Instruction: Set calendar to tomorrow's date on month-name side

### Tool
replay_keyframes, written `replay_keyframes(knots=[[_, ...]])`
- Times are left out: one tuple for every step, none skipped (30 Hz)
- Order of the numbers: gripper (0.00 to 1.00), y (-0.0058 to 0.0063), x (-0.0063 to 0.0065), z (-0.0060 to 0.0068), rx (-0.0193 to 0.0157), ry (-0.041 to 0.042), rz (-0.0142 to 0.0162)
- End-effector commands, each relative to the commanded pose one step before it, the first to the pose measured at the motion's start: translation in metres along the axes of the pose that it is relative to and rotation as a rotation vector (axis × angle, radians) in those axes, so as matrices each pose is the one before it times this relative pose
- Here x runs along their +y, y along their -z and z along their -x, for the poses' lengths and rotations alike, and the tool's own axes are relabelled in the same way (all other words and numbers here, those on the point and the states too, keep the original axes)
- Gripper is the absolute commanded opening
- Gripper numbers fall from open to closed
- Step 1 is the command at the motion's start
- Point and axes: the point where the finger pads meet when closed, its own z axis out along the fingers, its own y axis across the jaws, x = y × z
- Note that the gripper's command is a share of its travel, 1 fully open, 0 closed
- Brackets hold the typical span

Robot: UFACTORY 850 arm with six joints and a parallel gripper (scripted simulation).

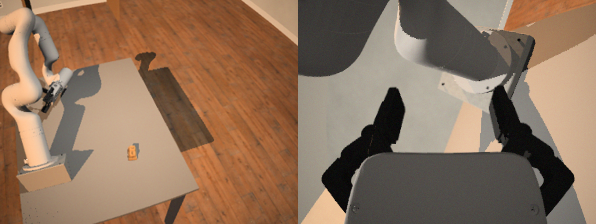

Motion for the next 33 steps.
replay_keyframes(knots=[[1.0,0.00015,-0.00014,-0.00006,-0.00012,-0.00002,0.00026],[1.0,0.0,0.0,0.0,0.0,0.0,0.0],[1.0,0.0,0.0,0.0,0.0,0.0,0.0],[1.0,0.0,0.0,0.0,0.0,0.0,0.0],[1.0,0.0,0.0,0.0,0.0,0.0,0.0],[1.0,0.0,0.0,0.0,0.0,0.0,0.0],[1.0,0.0,0.0,0.0,0.0,0.0,0.0],[1.0,0.0,0.0,0.0,0.0,0.0,0.0],[1.0,0.0,0.0,0.0,0.0,0.0,0.0],[1.0,0.0,0.0,0.0,0.0,0.0,0.0],[1.0,0.0,0.0,0.0,0.0,0.0,0.0],[1.0,0.0,0.0,0.0,0.0,0.0,0.0],[1.0,0.0,0.0,0.0,0.0,0.0,0.0],[1.0,0.0,0.0,0.0,0.0,0.0,0.0],[1.0,0.0,0.0,0.0,0.0,0.0,0.0],[1.0,0.0,0.0,0.0,0.0,0.0,0.0],[1.0,0.0,0.0,0.0,0.0,0.0,0.0],[1.0,0.0,-0.00001,0.00006,0.0001,-0.00014,0.00019],[1.0,-0.00002,-0.00007,0.00039,0.00065,-0.00093,0.00125],[1.0,-0.00006,-0.00019,0.00101,0.00168,-0.00241,0.00322],[1.0,-0.00011,-0.00036,0.00187,0.00309,-0.00447,0.00595],[1.0,-0.00019,-0.00057,0.00291,0.00482,-0.00699,0.00926],[1.0,-0.00029,-0.00082,0.0041,0.00677,-0.00989,0.01302],[1.0,-0.00042,-0.00111,0.0054,0.00888,-0.01309,0.01708],[1.0,-0.00059,-0.00144,0.00677,0.01106,-0.01652,0.0213],[1.0,-0.0008,-0.00181,0.00817,0.01326,-0.02009,0.02556],[1.0,-0.00098,-0.00193,0.00948,0.01569,-0.02353,0.03101],[1.0,-0.00121,-0.00218,0.0108,0.01787,-0.02714,0.03591],[1.0,-0.00152,-0.00262,0.01213,0.01969,-0.03089,0.03989],[1.0,0.0,0.0,0.0,0.0,0.0,0.0],[1.0,-0.00008,-0.00146,0.01428,0.02302,-0.03389,0.04523],[1.0,0.00025,-0.00075,0.01026,0.01603,-0.0238,0.03156],[1.0,0.0,0.0,0.0,0.0,0.0,0.0]])
